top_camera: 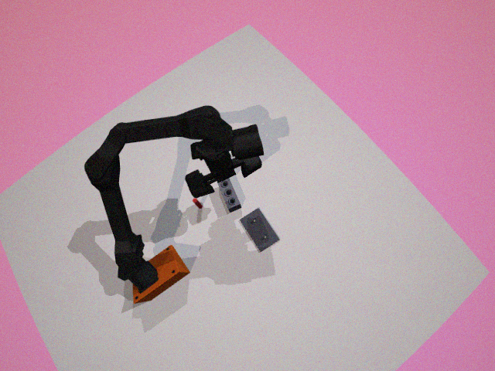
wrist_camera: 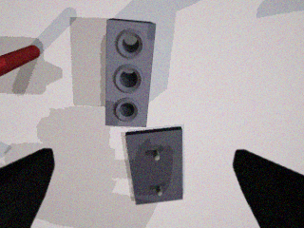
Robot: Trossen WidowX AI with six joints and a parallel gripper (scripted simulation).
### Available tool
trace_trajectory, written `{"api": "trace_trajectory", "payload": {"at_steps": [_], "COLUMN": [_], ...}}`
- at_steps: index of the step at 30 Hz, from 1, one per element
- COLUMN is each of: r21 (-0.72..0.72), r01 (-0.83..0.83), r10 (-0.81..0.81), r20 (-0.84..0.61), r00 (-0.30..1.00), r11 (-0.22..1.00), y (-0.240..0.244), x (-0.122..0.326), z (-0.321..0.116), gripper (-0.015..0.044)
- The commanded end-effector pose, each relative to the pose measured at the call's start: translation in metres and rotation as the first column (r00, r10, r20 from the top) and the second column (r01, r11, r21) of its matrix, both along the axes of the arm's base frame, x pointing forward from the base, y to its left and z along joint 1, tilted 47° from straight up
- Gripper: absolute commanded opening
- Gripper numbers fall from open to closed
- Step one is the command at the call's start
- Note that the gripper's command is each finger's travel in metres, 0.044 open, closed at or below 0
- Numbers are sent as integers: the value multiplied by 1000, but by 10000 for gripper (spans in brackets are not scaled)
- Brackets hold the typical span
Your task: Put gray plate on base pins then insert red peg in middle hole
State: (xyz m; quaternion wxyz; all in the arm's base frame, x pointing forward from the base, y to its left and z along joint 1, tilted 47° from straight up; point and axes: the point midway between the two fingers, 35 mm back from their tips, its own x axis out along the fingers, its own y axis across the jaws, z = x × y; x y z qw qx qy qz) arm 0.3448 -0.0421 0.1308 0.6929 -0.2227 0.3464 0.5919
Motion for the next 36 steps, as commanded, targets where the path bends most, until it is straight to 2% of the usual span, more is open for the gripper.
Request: {"api": "trace_trajectory", "payload": {"at_steps": [1,6,12,36], "r21": [83,83,85,85], "r01": [28,28,28,28], "r10": [-25,-25,-25,-26], "r20": [-31,-31,-30,-29], "r00": [999,999,999,999], "r11": [996,996,996,996], "y": [13,14,58,85], "x": [1,-3,0,0], "z": [3,0,-41,-69], "gripper": [440,440,440,440]}}
